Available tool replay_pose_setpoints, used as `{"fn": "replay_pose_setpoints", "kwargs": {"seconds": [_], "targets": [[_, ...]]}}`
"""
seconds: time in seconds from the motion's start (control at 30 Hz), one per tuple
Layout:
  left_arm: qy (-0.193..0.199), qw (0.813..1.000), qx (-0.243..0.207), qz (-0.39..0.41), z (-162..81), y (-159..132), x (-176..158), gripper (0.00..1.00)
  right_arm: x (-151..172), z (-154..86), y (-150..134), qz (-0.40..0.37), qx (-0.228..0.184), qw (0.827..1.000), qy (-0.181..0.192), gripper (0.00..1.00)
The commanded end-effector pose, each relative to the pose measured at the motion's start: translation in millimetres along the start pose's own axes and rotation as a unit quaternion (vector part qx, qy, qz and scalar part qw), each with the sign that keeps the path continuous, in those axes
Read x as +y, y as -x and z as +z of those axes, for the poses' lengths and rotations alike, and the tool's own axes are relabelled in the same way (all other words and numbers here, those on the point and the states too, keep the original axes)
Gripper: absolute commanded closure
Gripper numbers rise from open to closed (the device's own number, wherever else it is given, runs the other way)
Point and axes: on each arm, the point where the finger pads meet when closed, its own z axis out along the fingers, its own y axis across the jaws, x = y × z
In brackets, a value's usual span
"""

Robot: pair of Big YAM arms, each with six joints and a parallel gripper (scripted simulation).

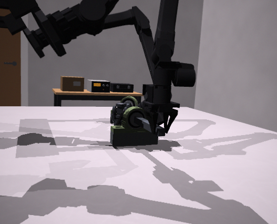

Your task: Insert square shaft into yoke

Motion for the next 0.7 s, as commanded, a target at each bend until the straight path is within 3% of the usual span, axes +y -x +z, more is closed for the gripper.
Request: {"fn": "replay_pose_setpoints", "kwargs": {"seconds": [0.0, 0.53, 0.57, 0.6, 0.63, 0.67], "targets": [[0.002, 1.0, -0.003, 0.003, -3.0, -0.5, 0.0, 0.39, -2.3, 0.9, 1.7, 0.0, -0.001, 1.0, -0.003, 0.53], [0.005, 1.0, 0.004, 0.013, -0.9, -2.1, 0.4, 0.57, -2.3, 0.9, 1.7, 0.0, -0.001, 1.0, -0.003, 0.53], [0.002, 1.0, -0.003, 0.003, -3.6, -0.1, 0.8, 0.69, -2.3, 0.9, 1.7, 0.0, -0.001, 1.0, -0.003, 0.53], [0.002, 1.0, -0.003, 0.003, -3.6, -0.1, 0.8, 0.57, -2.3, 0.9, 1.7, 0.0, -0.001, 1.0, -0.003, 0.53], [-0.001, 1.0, -0.006, 0.008, -4.2, 0.0, 2.7, 0.53, -2.3, 0.9, 1.7, 0.0, -0.001, 1.0, -0.003, 0.62], [-0.005, 1.0, -0.013, 0.005, -7.6, 0.3, 5.7, 0.53, -2.3, 0.9, 1.7, 0.0, -0.001, 1.0, -0.003, 0.62]]}}
